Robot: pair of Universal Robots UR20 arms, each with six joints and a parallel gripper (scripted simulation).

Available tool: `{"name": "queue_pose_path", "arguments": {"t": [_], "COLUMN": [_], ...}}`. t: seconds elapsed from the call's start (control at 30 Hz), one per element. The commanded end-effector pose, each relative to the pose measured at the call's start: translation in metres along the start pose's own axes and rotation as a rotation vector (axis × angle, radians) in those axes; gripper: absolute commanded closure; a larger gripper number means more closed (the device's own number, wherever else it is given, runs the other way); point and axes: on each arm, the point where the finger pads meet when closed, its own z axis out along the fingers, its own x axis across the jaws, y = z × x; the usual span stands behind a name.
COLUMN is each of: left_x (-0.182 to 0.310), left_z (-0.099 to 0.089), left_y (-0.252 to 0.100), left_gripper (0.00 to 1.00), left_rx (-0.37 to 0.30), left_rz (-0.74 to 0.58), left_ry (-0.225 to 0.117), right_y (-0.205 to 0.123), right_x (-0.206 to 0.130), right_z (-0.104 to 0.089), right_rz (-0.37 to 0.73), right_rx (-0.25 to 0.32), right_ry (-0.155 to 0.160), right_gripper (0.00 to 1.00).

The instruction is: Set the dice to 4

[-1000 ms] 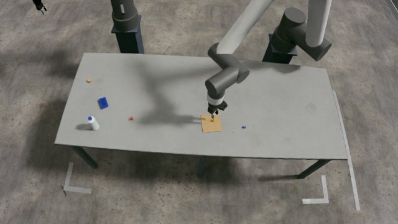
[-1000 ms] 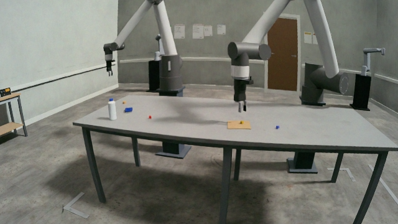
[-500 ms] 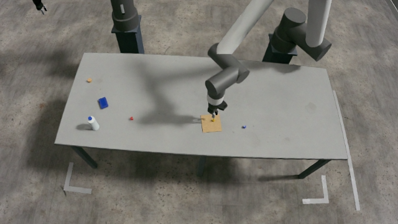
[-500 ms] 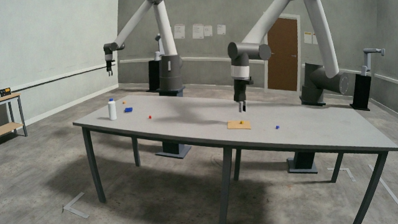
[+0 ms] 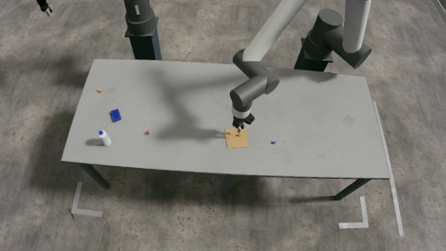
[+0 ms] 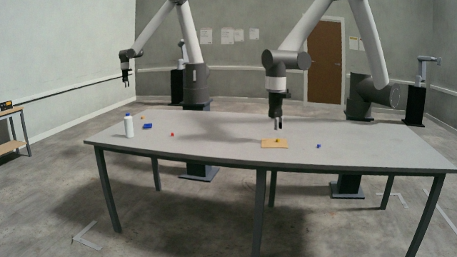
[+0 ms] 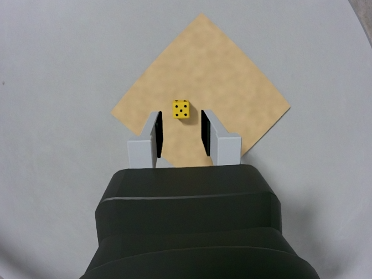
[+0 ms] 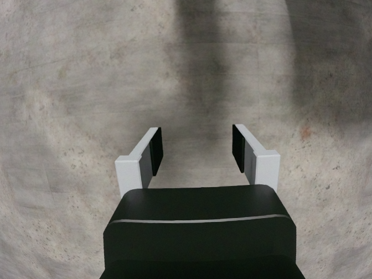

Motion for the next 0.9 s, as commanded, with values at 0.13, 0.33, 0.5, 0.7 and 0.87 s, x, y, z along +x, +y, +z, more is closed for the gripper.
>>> {"name": "queue_pose_path", "arguments": {"t": [0.13,0.33,0.5,0.7,0.87], "left_x": [0.001,0.001,0.001,0.001,0.001], "left_z": [0.010,0.018,0.024,0.033,0.039], "left_y": [0.000,0.000,0.000,0.000,0.000], "left_gripper": [0.36,0.36,0.36,0.36,0.36], "left_rx": [0.000,0.000,0.000,0.000,0.000], "left_rz": [0.000,0.000,0.000,0.000,0.000], "left_ry": [0.001,0.001,0.001,0.001,0.001], "right_y": [0.000,0.000,0.000,0.000,0.000], "right_x": [0.000,0.000,0.000,0.000,0.000], "right_z": [-0.001,-0.001,-0.001,-0.001,-0.001], "right_rz": [0.000,0.000,0.000,0.000,0.000], "right_rx": [-0.001,-0.001,-0.001,-0.001,-0.001], "right_ry": [0.000,0.000,0.000,0.000,0.000], "right_gripper": [0.00,0.00,0.00,0.00,0.00]}}
